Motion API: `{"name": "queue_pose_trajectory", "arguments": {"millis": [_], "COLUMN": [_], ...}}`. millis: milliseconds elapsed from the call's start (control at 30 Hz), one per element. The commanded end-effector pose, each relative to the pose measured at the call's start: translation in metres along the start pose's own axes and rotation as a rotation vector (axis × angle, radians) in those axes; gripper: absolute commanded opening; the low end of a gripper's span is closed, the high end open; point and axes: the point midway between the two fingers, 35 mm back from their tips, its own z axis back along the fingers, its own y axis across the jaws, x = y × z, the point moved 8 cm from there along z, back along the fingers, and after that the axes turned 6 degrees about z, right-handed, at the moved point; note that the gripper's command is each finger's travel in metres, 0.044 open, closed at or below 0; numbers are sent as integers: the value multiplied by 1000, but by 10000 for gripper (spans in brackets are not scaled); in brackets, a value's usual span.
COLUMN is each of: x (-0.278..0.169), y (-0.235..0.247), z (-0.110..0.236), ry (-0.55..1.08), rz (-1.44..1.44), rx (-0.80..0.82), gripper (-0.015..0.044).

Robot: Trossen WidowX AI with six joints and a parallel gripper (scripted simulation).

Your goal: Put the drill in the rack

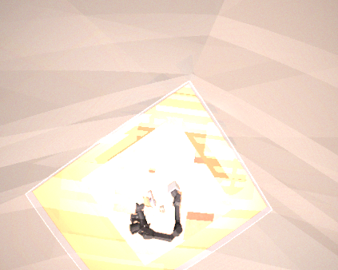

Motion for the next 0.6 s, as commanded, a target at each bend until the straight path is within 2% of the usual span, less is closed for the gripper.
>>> {"name": "queue_pose_trajectory", "arguments": {"millis": [0, 333, 567], "x": [-25, -103, -109], "y": [43, 123, 127], "z": [-37, -90, -92], "ry": [127, 377, 391], "rz": [147, 355, 363], "rx": [197, 618, 643], "gripper": [0, 0, 0]}}
